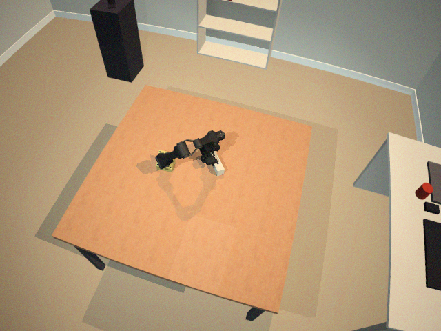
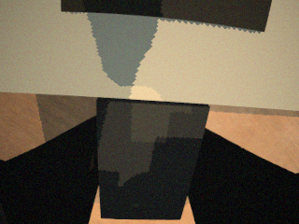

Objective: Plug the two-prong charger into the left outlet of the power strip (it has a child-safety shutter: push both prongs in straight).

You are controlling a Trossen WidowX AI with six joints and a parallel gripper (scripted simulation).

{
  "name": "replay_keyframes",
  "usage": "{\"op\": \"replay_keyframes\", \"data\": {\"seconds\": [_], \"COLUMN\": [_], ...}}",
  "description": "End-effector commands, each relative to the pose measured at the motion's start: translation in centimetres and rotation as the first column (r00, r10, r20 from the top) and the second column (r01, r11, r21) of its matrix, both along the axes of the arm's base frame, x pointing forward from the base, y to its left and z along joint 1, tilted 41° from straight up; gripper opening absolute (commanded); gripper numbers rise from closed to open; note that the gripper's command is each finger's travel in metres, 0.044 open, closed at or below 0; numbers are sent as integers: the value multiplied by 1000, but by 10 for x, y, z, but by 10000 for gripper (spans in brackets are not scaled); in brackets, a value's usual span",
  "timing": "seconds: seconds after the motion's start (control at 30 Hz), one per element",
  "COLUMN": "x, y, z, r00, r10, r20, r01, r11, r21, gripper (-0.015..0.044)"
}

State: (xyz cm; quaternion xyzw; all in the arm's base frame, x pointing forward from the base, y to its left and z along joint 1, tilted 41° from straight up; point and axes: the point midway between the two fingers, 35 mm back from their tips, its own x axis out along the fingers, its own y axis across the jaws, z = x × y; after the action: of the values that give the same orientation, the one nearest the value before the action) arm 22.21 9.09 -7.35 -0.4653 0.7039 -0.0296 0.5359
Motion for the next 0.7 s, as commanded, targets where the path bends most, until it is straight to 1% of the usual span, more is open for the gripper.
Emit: {"op": "replay_keyframes", "data": {"seconds": [0.0, 0.67], "x": [7, 12], "y": [5, 8], "z": [-3, -5], "r00": [1000, 1000], "r10": [5, 5], "r20": [16, 16], "r01": [-6, -6], "r11": [1000, 1000], "r21": [14, 14], "gripper": [0, 0]}}
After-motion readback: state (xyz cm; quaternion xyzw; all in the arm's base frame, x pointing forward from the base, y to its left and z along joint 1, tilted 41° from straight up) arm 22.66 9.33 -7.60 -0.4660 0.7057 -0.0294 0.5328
